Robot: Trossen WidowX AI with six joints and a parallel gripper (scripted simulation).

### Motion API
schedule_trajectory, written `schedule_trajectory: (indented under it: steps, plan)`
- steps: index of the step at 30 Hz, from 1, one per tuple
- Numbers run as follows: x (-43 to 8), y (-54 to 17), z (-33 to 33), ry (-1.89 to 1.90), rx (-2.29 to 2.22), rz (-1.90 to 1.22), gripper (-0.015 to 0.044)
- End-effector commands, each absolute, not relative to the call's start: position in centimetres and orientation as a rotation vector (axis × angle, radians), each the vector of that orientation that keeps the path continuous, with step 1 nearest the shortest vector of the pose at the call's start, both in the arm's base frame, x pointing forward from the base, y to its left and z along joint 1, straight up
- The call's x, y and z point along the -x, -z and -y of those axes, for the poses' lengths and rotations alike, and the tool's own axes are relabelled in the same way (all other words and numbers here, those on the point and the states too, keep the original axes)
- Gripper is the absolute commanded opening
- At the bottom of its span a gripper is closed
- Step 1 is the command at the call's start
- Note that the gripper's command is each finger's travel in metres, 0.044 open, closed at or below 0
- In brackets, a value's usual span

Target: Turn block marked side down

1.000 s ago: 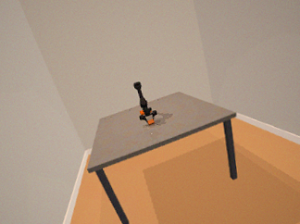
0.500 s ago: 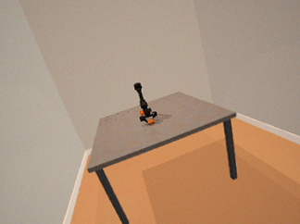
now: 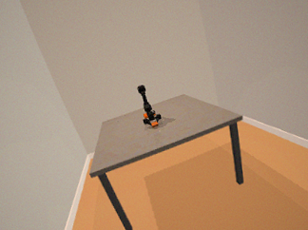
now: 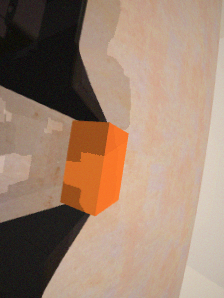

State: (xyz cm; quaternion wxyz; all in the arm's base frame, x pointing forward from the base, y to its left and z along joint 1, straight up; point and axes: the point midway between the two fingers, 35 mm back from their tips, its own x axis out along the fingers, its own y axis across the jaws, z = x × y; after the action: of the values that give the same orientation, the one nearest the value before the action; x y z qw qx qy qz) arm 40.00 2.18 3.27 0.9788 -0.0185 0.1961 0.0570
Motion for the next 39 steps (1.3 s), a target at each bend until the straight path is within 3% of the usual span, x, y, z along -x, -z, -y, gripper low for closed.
schedule_trajectory:
  steps: [1,6,23,39]
  plan:
    - [-40.01,-3.37,-2.25,-0.119,0.03,-0.389,0.0]
    - [-40.01,-3.37,-2.25,-0.119,0.03,-0.389,0.0]
    - [-40.01,-3.37,-2.25,-0.119,0.03,-0.389,0.044]
    - [-40.01,-3.37,-2.25,-0.119,0.03,-0.389,0.044]
